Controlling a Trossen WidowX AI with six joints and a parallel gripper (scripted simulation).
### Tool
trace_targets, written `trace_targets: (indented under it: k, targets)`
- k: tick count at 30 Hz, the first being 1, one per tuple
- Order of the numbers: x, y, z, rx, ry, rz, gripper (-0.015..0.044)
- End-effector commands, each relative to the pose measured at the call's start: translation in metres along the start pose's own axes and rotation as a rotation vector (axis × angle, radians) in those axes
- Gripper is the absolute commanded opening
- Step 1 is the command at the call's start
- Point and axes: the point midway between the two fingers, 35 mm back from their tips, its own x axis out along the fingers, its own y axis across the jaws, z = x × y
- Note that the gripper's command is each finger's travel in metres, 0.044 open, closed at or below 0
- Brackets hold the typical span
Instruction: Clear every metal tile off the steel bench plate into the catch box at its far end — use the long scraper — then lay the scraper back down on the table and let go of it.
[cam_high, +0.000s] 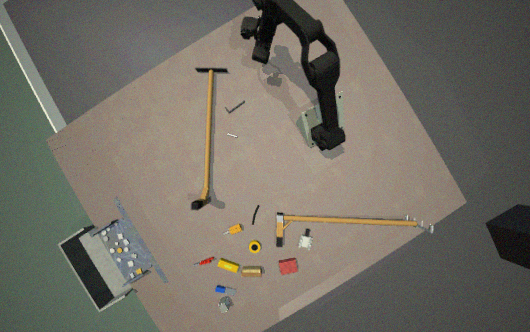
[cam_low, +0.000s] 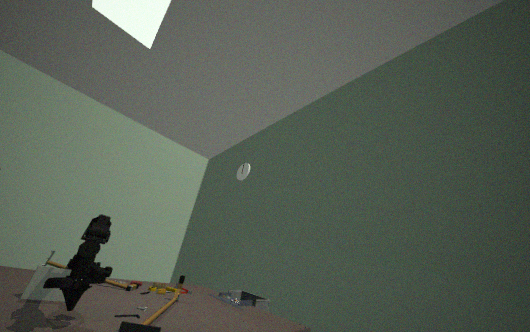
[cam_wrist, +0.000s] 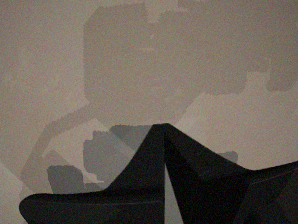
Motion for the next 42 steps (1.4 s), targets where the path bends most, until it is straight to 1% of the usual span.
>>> trace_targets:
  k: [1,12,15,18,27,32,42]
  targets:
    - [-0.017,-0.001,0.005,0.000,-0.006,-0.007,0.0000]
    - [-0.055,0.002,0.009,-0.002,-0.005,-0.006,0.0000]
    - [-0.057,0.003,0.010,-0.002,-0.005,-0.006,0.0000]
    - [-0.061,0.008,0.016,0.001,-0.009,-0.019,0.0079]
    - [-0.080,0.045,0.054,0.001,-0.041,-0.085,0.0315]
    - [-0.086,0.063,0.067,-0.010,-0.051,-0.099,0.0440]
    - [-0.096,0.103,0.095,-0.018,-0.072,-0.176,0.0440]
